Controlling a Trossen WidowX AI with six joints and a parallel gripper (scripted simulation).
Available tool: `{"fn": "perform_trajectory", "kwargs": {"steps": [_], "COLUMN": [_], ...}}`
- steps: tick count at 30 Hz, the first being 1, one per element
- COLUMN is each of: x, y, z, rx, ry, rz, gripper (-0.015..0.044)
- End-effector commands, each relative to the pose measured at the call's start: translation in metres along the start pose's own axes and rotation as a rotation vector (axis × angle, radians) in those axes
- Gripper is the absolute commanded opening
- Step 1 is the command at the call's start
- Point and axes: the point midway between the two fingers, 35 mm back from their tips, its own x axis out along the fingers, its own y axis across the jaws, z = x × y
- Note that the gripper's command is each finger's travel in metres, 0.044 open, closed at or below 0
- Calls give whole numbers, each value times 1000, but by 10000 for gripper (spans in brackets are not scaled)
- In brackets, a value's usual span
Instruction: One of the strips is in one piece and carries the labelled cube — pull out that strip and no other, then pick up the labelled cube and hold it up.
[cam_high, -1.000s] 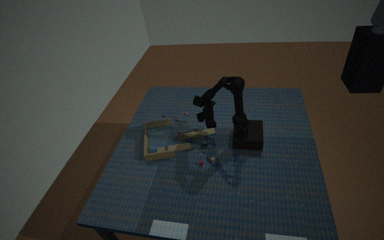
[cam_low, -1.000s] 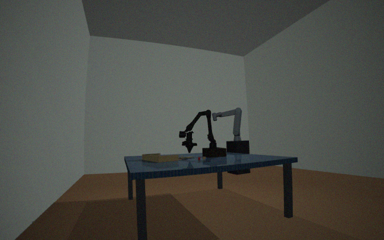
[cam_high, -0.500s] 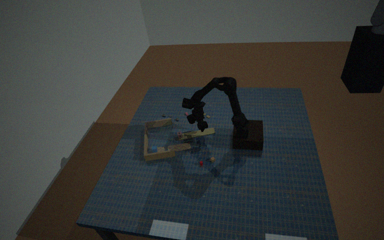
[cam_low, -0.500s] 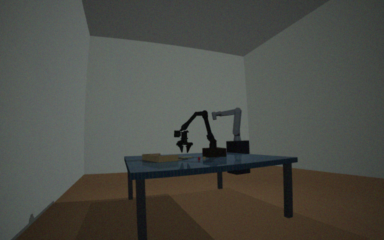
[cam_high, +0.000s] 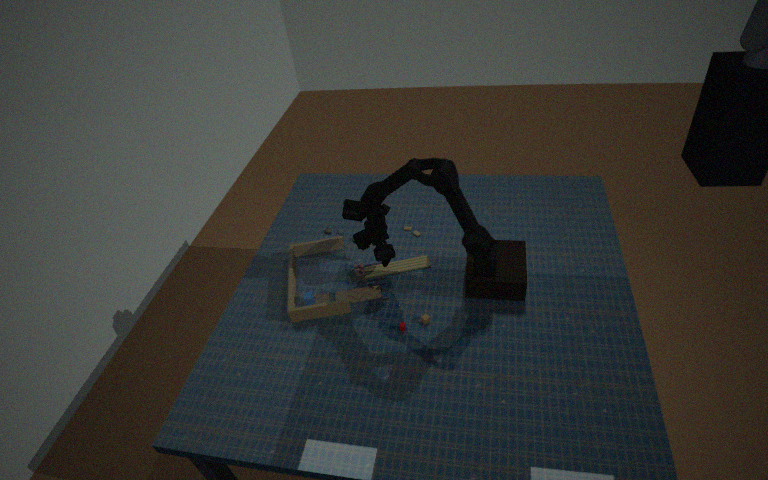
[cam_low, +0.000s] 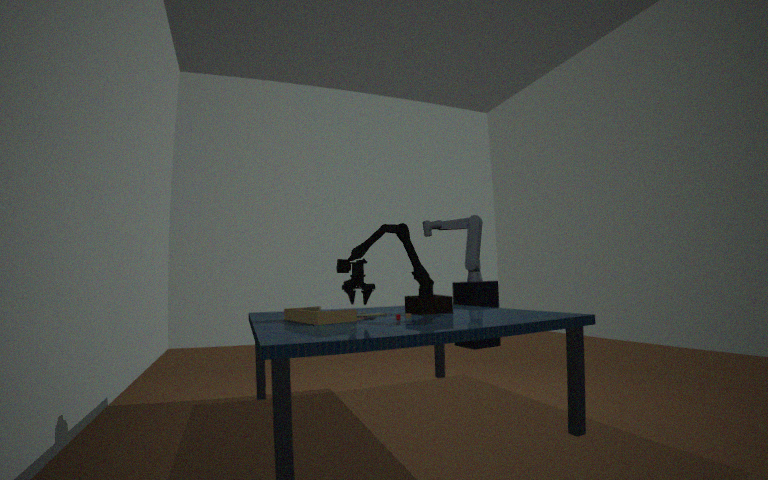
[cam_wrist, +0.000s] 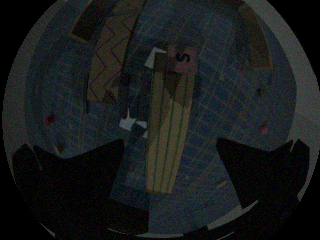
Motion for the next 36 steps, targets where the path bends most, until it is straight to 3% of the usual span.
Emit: {"fn": "perform_trajectory", "kwargs": {"steps": [1,17,24,36], "x": [-1,-8,1,20], "y": [-2,-10,-11,-11], "z": [15,82,83,83], "rx": [4,4,4,4], "ry": [2,-4,-5,-5], "rz": [1,0,0,0], "gripper": [440,440,256,250]}}
